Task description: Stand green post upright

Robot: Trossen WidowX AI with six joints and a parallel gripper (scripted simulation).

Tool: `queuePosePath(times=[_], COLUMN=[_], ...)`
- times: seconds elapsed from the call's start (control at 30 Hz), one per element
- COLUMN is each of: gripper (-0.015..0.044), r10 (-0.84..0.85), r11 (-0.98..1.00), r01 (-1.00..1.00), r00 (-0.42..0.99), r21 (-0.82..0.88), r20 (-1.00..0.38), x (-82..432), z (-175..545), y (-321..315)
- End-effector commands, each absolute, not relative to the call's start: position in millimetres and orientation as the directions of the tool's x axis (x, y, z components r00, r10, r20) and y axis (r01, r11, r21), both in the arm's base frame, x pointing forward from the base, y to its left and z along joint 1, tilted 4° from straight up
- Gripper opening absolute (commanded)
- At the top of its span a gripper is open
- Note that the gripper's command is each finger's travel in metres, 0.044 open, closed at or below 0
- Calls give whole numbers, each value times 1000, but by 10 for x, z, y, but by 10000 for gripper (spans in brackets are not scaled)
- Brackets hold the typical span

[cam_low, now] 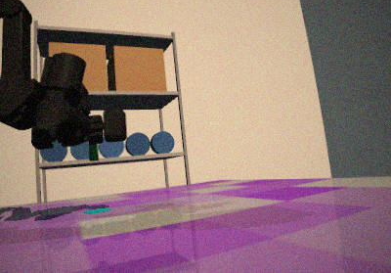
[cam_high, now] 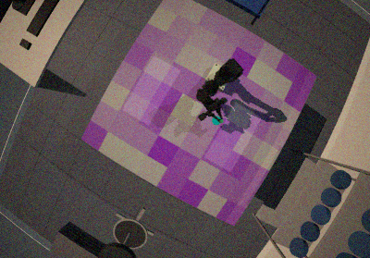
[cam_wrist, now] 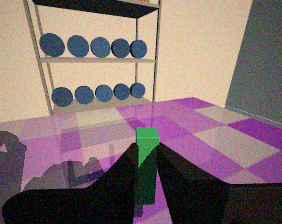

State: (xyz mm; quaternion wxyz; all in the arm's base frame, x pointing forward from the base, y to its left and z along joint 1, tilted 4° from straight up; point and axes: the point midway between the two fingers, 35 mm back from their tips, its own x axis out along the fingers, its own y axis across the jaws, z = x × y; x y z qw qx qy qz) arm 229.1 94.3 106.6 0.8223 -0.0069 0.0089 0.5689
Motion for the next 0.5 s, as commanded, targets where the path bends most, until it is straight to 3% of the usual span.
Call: queuePosePath(times=[0.0,0.47], gripper=[23,23], r10=[937,939], r11=[349,343], r01=[-937,-939], r00=[349,343], r21=[0,-17], r20=[-21,-31], x=[2284,2336], z=[1068,825], y=[946,950])
